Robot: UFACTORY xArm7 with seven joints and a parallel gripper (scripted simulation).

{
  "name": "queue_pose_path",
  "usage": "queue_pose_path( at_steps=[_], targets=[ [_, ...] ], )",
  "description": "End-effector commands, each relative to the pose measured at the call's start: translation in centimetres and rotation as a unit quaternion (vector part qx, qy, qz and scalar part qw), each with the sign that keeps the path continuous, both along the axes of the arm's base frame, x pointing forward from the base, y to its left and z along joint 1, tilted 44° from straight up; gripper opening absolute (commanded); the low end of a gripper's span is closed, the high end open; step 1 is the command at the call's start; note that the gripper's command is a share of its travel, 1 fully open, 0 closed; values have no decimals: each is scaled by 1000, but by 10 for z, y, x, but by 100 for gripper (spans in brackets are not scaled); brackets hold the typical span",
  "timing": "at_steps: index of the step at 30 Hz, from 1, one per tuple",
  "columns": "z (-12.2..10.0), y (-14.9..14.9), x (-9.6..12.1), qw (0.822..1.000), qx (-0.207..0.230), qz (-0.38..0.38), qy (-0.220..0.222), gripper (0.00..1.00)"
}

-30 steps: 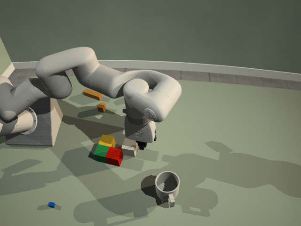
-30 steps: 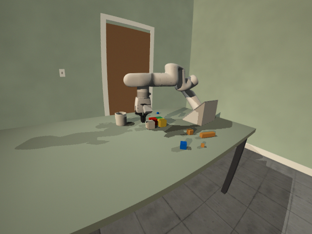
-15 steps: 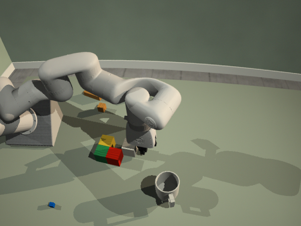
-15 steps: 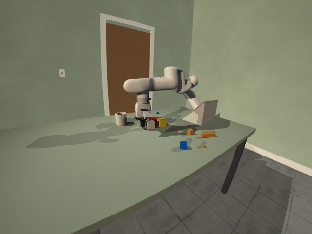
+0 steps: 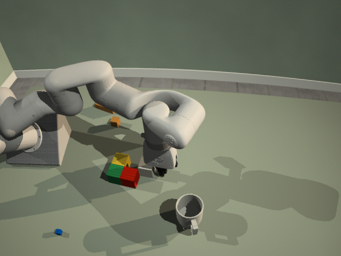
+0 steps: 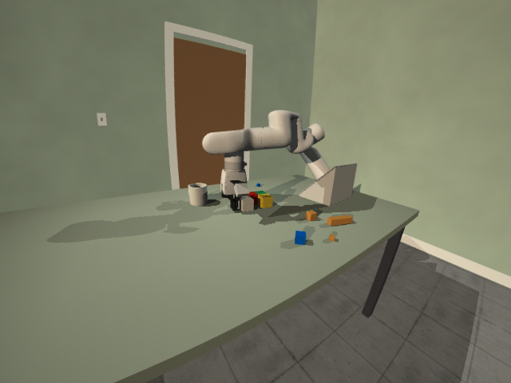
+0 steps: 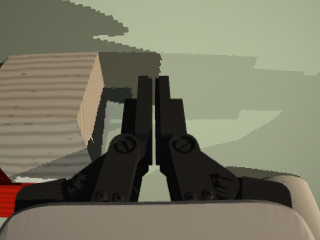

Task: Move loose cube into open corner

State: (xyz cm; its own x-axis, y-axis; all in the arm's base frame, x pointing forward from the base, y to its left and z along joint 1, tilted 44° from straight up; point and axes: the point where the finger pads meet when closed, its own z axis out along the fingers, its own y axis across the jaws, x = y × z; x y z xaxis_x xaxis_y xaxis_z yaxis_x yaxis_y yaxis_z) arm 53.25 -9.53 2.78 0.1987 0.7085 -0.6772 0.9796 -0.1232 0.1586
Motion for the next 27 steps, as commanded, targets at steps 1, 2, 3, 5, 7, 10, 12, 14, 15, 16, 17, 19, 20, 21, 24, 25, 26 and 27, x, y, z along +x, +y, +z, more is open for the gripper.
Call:
queue_pose_path(
  at_steps=[1,2,3,5,7,10,12,14,15,16,17,19,20,21,24,25,26,27],
  targets=[
    [1,1,1,1000,0,1,-1,0],
    [1,1,1,1000,0,1,-1,0],
    [1,1,1,1000,0,1,-1,0],
    [1,1,1,1000,0,1,-1,0],
    [1,1,1,1000,0,1,-1,0],
    [1,1,1,1000,0,1,-1,0],
    [1,1,1,1000,0,1,-1,0],
    [1,1,1,1000,0,1,-1,0],
    [1,1,1,1000,0,1,-1,0],
    [1,1,1,1000,0,1,-1,0],
    [1,1,1,1000,0,1,-1,0],
    [1,1,0,1000,0,1,-1,0],
    [1,1,0,1000,0,1,-1,0],
    [1,1,0,1000,0,1,-1,0],
    [1,2,-1,1000,0,1,-1,0],
    [1,2,-1,1000,0,1,-1,0],
    [1,2,-1,1000,0,1,-1,0],
    [1,2,-2,1000,0,1,-1,0]
  ],
)
